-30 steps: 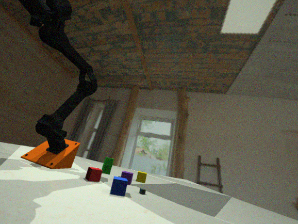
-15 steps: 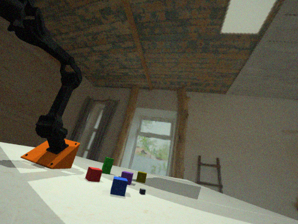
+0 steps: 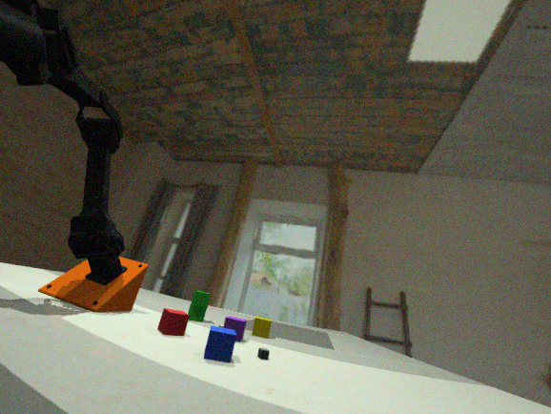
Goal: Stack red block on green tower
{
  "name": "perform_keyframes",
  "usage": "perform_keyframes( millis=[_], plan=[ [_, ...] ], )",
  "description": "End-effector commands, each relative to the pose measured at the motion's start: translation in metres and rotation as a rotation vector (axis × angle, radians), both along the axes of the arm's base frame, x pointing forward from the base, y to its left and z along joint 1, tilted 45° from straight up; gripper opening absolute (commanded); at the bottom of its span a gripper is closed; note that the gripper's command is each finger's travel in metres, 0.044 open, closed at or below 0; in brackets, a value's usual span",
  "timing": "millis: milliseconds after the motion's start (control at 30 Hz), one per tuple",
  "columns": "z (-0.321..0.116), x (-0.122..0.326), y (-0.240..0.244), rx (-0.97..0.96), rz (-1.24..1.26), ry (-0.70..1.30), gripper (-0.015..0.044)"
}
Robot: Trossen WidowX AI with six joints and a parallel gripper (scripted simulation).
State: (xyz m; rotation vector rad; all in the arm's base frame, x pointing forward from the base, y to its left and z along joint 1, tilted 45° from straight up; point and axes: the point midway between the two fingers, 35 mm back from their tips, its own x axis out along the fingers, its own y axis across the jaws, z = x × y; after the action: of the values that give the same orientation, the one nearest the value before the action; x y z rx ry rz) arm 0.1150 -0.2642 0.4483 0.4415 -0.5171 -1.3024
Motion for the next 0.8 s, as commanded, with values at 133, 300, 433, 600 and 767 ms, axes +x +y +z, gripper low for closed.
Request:
perform_keyframes(
  millis=[133, 300, 433, 600, 767],
  plan=[
    [-0.073, 0.079, 0.007, 0.193, 0.21, 0.251, 0.044],
    [-0.115, 0.118, 0.028, 0.276, 0.337, 0.418, 0.044],
    [-0.147, 0.143, 0.05, 0.328, 0.434, 0.565, 0.044],
    [-0.188, 0.167, 0.081, 0.371, 0.543, 0.781, 0.044],
    [-0.226, 0.181, 0.116, 0.384, 0.649, 1.002, 0.044]
  ],
)
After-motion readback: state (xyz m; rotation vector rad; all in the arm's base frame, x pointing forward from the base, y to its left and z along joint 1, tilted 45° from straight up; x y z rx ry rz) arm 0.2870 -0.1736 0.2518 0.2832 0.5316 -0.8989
